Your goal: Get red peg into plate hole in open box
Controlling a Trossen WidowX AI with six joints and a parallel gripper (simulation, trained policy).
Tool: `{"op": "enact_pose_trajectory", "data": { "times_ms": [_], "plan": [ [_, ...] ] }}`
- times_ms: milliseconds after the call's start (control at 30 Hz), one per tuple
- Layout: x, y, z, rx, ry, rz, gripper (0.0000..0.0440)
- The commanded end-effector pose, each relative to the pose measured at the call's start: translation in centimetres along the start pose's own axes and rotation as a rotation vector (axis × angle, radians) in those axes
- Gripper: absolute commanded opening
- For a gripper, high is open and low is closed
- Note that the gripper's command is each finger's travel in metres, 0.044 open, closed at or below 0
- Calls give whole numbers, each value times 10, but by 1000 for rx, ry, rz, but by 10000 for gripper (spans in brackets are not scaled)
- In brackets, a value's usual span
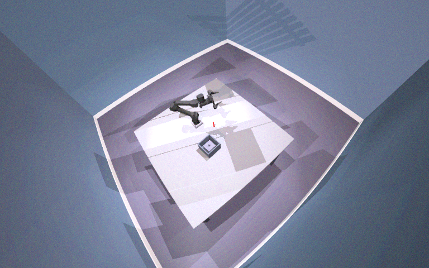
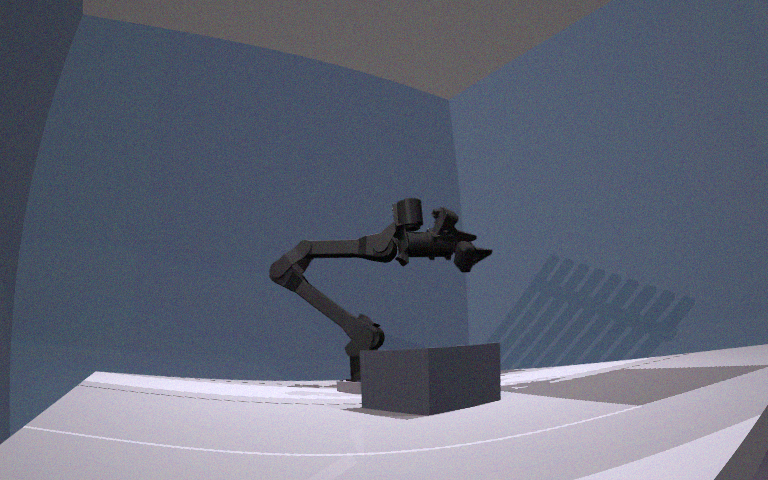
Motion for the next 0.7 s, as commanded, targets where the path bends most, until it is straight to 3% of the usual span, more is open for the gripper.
{"op": "enact_pose_trajectory", "data": {
  "times_ms": [0, 667],
  "plan": [
    [0, 0, -13, -66, -93, 9, 440],
    [21, -29, -84, -477, -643, 111, 440]
  ]
}}
Point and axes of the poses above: the point midway between the two fingers, 35 mm back from their tips, its own x axis back along the fingers, its own z axis across the jaws, y = z × x, the point moved 5 cm from there along x, back along the fingers, and after that the axes turned 3 degrees about x, right-handed, at the moved point
